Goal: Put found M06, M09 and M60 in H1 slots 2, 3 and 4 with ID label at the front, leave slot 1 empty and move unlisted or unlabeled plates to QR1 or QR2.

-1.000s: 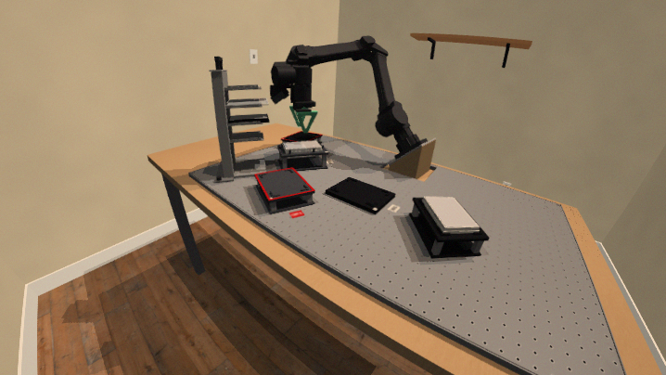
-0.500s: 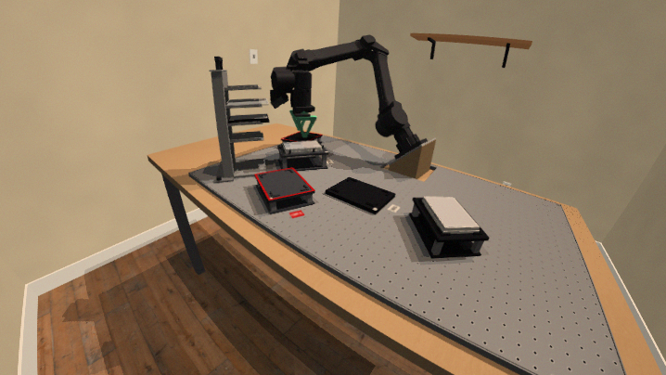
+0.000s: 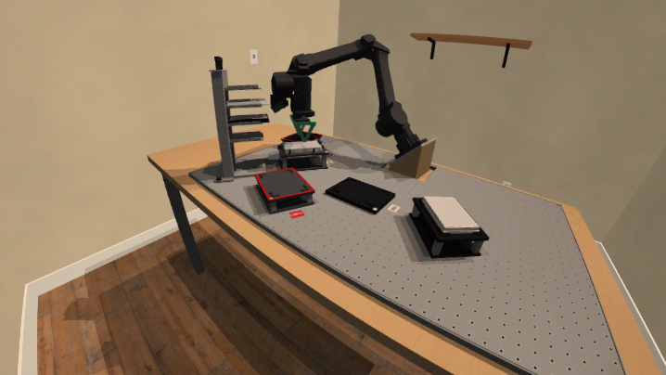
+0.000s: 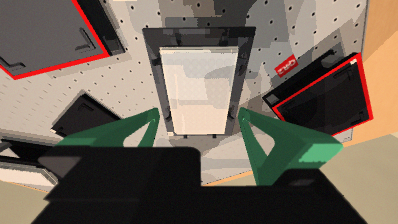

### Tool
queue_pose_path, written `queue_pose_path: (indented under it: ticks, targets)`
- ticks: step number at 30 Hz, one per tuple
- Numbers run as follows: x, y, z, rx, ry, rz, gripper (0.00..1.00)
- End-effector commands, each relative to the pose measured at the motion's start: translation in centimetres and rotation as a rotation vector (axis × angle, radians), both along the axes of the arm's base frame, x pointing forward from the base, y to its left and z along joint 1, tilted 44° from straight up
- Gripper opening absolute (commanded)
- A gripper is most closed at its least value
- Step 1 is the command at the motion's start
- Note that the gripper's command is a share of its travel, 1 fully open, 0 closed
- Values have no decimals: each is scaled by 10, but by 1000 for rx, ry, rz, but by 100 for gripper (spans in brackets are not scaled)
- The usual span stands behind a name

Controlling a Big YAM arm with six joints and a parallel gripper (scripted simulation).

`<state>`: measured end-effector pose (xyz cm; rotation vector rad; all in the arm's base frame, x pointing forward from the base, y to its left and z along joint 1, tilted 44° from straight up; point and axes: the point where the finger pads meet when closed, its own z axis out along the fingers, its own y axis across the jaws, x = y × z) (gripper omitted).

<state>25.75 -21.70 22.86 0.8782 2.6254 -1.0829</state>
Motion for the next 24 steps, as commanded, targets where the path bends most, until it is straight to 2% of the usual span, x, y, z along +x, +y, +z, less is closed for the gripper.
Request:
queue_pose_path:
  ticks: [1, 9, 10, 12, 24]
  targets:
    - [1, -8, -5, 3, 13, -2, 100]
    - [0, -14, -11, 3, 13, -2, 100]
    - [5, -17, -4, -5, -5, -2, 100]
    - [0, -17, -14, 3, 13, -2, 100]
    - [-2, -28, -26, 3, 13, -2, 100]
